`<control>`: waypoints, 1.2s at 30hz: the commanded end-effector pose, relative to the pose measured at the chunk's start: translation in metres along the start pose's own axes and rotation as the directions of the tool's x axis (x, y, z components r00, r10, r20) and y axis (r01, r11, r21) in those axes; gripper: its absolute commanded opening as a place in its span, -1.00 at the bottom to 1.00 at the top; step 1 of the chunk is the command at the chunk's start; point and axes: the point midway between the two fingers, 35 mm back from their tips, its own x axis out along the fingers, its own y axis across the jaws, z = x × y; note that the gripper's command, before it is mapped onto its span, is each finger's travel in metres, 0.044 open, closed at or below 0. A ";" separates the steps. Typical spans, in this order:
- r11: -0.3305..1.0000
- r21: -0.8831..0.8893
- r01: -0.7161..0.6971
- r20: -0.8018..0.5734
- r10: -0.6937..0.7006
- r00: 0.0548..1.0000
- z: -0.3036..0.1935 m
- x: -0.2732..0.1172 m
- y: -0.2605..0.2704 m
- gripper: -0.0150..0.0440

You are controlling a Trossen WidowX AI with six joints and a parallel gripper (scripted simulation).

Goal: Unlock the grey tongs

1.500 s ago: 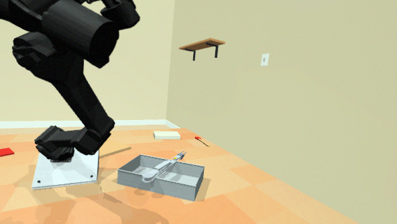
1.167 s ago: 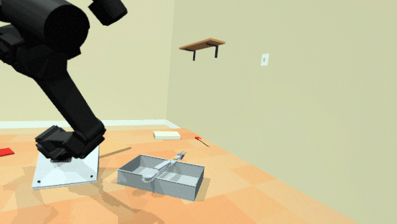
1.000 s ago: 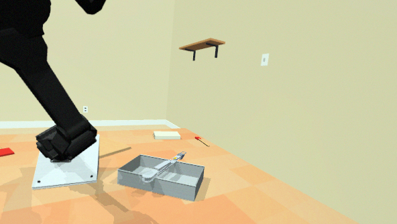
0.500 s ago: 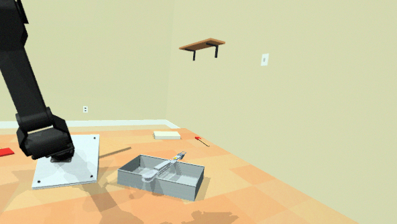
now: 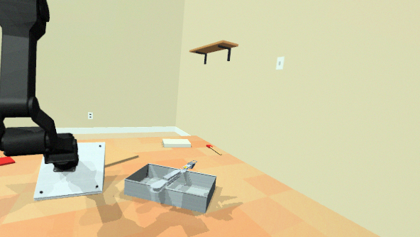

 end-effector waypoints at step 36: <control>0.279 -0.697 -0.660 -0.542 -0.808 0.231 -0.503 0.045 -0.192 0.39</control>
